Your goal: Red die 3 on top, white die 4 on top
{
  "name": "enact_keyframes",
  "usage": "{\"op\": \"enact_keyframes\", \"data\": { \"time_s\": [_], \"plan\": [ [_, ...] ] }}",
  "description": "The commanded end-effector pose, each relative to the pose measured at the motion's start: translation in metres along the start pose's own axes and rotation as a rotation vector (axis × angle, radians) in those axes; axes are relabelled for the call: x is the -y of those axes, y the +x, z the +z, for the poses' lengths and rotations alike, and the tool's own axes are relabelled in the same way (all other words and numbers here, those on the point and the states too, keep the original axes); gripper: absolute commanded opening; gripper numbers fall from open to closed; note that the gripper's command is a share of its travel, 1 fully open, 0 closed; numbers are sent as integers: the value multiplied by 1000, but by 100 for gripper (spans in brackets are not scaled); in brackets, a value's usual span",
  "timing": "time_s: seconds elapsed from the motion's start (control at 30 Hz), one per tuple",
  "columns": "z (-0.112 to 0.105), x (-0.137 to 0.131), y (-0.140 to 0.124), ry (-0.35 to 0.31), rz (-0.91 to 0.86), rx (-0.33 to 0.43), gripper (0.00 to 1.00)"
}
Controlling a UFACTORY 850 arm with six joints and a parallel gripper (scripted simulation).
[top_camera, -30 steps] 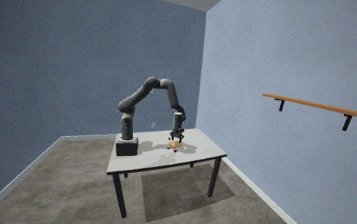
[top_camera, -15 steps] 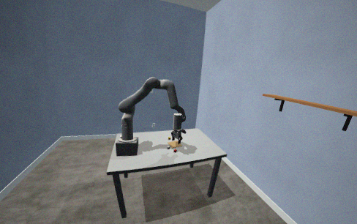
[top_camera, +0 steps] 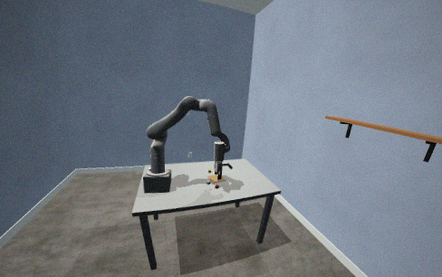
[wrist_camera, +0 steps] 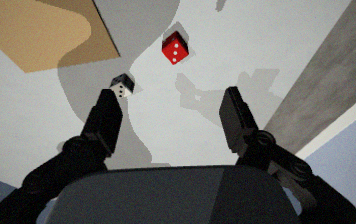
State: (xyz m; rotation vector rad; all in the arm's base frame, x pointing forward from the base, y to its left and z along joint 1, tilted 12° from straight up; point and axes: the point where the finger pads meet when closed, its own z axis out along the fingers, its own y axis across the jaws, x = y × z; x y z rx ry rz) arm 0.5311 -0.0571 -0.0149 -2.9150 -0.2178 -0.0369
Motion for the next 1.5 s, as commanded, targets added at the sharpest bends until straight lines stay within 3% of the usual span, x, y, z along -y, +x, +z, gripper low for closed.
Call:
{"op": "enact_keyframes", "data": {
  "time_s": [0.0, 0.73, 1.0, 1.03, 1.47],
  "plan": [
    [2, -1, 0, -11, 115, 21, 100],
    [17, -5, -5, -19, 814, 16, 100],
    [19, -6, -6, -21, 915, 15, 100],
    [19, -6, -6, -21, 915, 15, 42],
    [19, -6, -6, -21, 915, 15, 42]
  ]
}}
